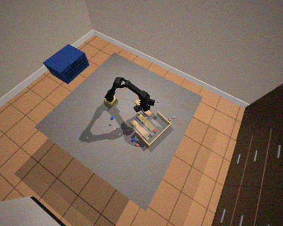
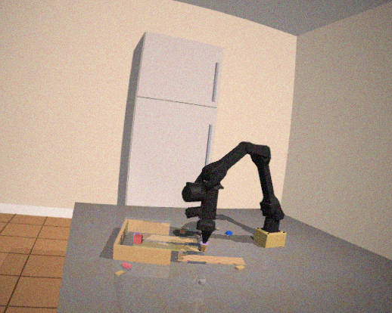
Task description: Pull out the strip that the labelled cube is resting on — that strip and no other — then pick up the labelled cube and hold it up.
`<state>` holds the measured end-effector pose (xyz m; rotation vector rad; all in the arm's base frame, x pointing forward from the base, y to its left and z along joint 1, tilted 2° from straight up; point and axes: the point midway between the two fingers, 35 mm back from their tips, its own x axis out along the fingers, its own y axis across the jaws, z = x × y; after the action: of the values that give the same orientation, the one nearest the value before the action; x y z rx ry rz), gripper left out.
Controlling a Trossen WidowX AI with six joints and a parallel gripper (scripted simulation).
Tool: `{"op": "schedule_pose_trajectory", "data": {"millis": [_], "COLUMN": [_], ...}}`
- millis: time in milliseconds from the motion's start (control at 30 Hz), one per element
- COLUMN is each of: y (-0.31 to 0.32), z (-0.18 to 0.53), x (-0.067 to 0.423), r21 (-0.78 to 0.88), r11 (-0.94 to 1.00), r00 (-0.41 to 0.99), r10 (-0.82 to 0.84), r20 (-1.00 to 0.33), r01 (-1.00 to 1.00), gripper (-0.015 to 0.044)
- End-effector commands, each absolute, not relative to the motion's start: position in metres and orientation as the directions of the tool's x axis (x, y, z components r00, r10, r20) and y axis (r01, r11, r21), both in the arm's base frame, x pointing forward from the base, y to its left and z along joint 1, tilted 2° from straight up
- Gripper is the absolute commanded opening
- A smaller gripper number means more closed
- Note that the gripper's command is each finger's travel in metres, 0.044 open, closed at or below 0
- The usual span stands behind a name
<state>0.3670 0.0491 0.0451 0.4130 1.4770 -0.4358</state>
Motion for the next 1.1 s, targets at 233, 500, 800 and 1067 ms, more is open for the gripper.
{"op": "schedule_pose_trajectory", "data": {"millis": [233, 500, 800, 1067], "y": [0.045, 0.041, 0.042, 0.042], "z": [0.044, 0.04, 0.075, 0.076], "x": [0.329, 0.302, 0.3, 0.3], "r21": [0.005, 0.004, 0.004, 0.004], "r11": [0.856, 0.856, 0.856, 0.856], "r00": [0.047, 0.045, 0.045, 0.045], "r10": [-0.022, -0.023, -0.023, -0.023], "r20": [-0.999, -0.999, -0.999, -0.999], "r01": [0.517, 0.517, 0.517, 0.517], "gripper": [0.0, 0.0, 0.0, 0.0]}}
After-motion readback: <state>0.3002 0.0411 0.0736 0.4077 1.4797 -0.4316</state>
